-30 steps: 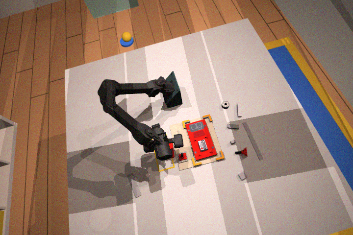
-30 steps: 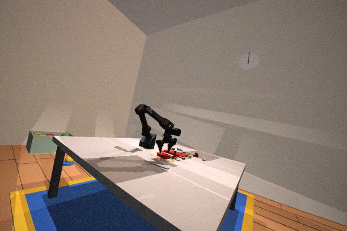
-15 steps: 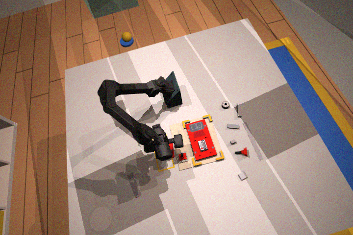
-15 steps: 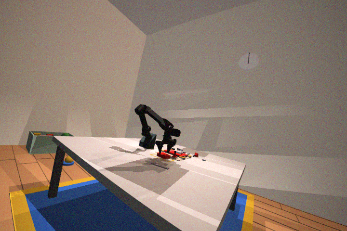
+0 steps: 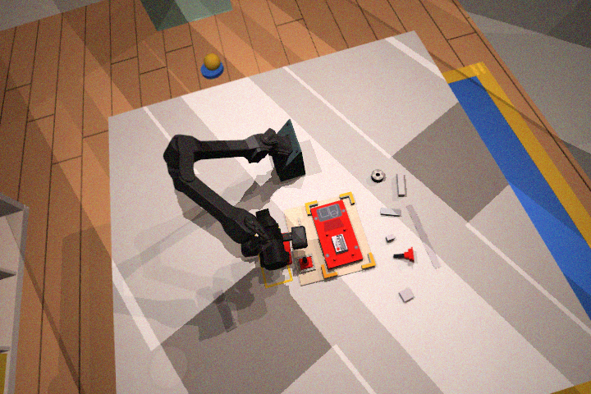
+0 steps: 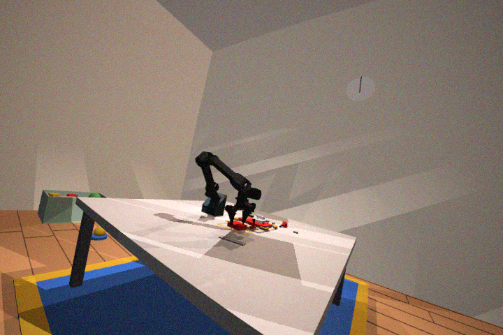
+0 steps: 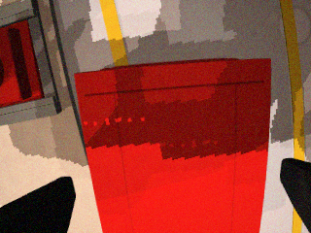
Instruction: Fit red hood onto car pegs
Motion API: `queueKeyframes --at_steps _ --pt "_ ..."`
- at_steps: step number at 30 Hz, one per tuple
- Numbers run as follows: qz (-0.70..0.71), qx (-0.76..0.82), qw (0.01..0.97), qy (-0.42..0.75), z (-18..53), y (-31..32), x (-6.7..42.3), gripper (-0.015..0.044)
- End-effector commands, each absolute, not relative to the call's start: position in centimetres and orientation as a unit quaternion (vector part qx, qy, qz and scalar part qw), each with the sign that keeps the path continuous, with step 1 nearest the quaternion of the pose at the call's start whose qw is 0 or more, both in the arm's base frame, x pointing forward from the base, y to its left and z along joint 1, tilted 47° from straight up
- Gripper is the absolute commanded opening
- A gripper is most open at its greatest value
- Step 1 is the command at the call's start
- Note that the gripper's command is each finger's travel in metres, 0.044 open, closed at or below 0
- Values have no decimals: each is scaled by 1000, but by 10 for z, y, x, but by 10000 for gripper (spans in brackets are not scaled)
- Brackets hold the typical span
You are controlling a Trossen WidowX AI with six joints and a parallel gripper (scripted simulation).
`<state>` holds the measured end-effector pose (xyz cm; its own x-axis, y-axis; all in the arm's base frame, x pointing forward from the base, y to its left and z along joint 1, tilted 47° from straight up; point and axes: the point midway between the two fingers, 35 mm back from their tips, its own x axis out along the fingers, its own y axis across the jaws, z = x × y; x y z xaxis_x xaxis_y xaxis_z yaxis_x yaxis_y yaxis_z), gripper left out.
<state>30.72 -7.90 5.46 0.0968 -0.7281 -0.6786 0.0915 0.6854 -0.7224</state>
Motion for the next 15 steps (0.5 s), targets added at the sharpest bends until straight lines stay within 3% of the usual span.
queueKeyframes --at_steps 1,15 --pt "-297 -266 690 604 52 -81 306 440" --pt "-297 -266 690 604 48 -87 307 440"
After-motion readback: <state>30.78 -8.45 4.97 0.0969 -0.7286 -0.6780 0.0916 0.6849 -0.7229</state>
